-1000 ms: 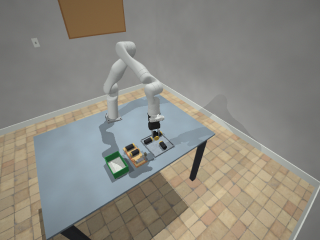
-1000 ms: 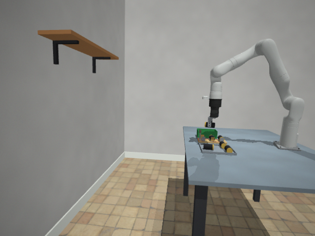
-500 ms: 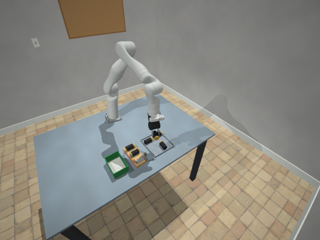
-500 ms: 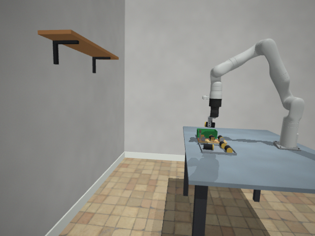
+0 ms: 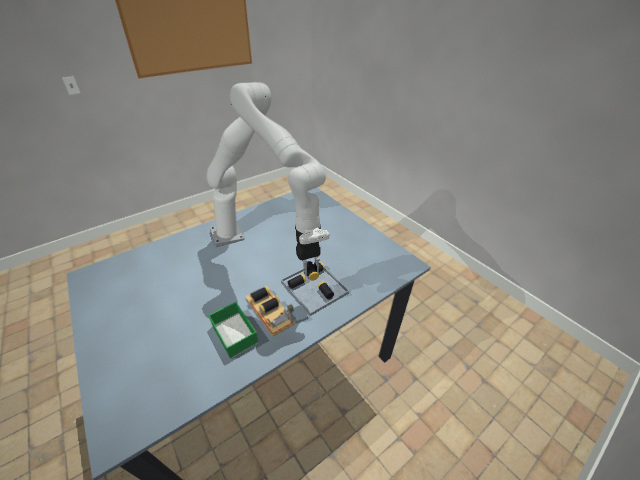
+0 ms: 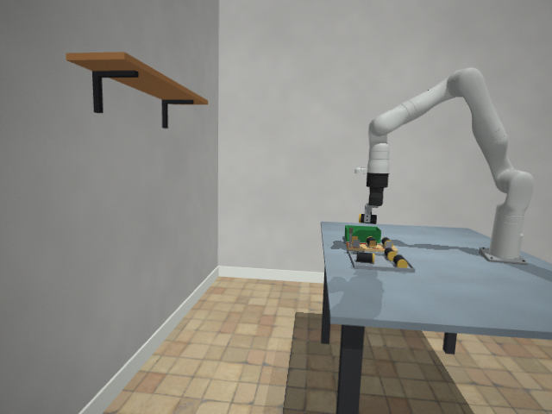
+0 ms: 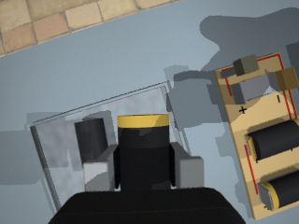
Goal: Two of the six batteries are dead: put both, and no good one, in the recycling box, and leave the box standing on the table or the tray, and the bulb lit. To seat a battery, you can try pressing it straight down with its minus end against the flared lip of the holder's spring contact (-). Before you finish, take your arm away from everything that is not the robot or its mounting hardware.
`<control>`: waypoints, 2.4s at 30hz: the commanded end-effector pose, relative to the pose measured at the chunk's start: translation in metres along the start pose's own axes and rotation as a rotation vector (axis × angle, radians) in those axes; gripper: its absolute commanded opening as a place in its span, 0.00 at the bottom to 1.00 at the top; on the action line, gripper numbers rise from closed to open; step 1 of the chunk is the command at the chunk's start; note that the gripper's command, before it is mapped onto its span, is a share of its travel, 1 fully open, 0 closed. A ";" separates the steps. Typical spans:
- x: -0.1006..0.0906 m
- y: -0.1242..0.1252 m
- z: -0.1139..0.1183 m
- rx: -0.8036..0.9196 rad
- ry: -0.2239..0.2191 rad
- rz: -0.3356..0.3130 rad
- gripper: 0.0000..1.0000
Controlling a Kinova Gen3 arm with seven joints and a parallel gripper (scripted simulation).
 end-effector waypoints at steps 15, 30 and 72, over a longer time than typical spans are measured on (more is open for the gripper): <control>-0.001 0.001 0.001 -0.104 0.001 0.002 0.57; -0.001 0.000 0.001 -0.261 0.001 0.003 0.57; -0.001 0.000 0.001 -0.953 0.000 0.003 0.57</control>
Point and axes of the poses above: the point where the finger pads meet when closed, its own x axis out along the fingers, its own z axis across the jaws, y = z × x, the point moved 9 cm from there along -x, back along the fingers, and after that the axes turned 4 degrees about -x, right-handed, at the moved point
